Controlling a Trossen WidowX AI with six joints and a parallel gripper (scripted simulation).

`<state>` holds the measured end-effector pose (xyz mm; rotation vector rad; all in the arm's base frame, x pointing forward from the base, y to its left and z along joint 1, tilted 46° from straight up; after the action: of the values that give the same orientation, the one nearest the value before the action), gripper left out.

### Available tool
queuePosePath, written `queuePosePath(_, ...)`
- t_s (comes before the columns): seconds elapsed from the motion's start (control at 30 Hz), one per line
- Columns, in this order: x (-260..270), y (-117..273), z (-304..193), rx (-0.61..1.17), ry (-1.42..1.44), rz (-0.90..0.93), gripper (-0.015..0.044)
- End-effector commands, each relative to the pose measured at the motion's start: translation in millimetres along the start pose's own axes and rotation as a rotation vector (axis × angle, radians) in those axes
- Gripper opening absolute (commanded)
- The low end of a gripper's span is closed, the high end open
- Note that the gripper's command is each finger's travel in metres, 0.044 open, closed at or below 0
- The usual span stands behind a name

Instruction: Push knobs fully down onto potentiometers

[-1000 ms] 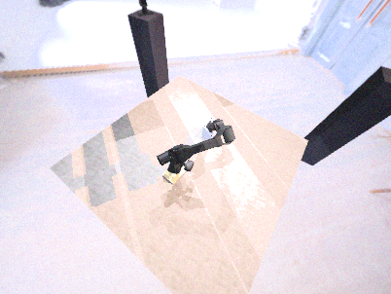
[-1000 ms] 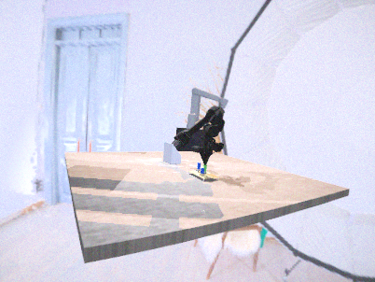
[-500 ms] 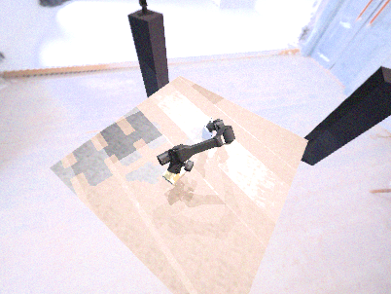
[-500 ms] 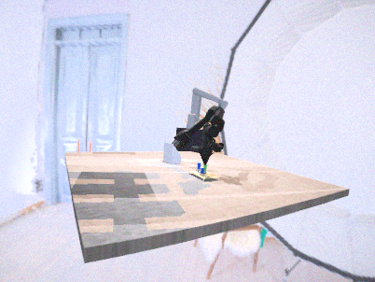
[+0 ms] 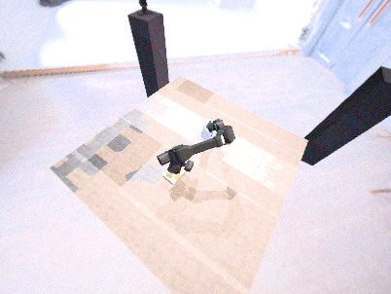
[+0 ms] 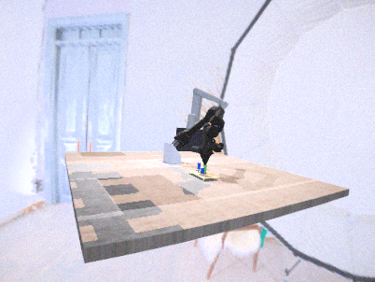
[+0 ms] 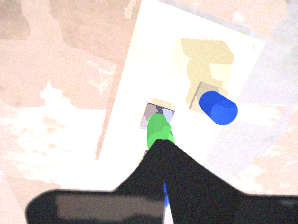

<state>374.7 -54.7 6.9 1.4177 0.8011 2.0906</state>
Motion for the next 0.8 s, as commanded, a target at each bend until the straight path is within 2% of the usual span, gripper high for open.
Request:
queuePosePath(0.0, 0.4, -2.6, 1.3, -0.003, 0.002, 0.007, 0.0)
queuePosePath(0.4, 0.1, 14.3, 1.2, -0.003, 0.002, 0.006, 0.0)
queuePosePath(0.67, -0.2, 9.8, 0.8, -0.002, -0.002, 0.006, 0.021)
queuePosePath(0.77, 4.2, 16.7, -15.7, -0.001, -0.002, 0.002, 0.0289)
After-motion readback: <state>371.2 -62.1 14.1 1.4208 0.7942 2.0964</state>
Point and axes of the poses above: the point midway between the two fingers, 35 mm back from their tips, its own y axis back along the fingers, its own x axis across the jaws, z = x × y, the point moved 2 cm from there along y, back along the fingers, and after that the axes turned 13 degrees about y, right-handed, at the moved point
